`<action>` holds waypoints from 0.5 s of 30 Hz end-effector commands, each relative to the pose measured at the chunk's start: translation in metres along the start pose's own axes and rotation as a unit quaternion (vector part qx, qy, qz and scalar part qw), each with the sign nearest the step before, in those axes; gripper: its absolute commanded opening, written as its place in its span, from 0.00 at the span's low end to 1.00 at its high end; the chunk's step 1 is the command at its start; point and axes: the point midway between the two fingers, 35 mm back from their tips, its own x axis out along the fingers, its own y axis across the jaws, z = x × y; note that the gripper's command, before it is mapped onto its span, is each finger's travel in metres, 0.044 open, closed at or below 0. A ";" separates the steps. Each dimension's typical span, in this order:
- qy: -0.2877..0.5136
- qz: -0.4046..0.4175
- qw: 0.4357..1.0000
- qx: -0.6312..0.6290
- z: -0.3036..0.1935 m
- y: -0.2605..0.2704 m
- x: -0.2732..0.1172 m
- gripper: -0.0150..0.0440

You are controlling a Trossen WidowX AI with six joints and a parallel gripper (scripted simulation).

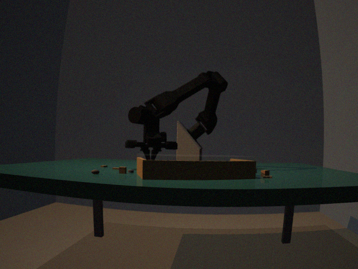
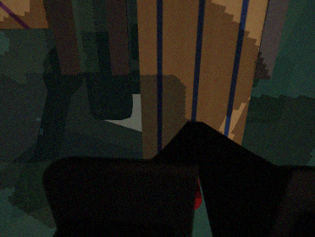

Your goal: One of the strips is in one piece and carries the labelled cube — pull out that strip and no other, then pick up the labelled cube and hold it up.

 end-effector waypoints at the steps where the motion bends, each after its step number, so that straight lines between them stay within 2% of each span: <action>1: 0.013 0.003 1.000 0.003 -0.013 0.002 0.006 0.25; 15: 0.013 0.002 1.000 0.004 -0.034 0.002 0.005 0.25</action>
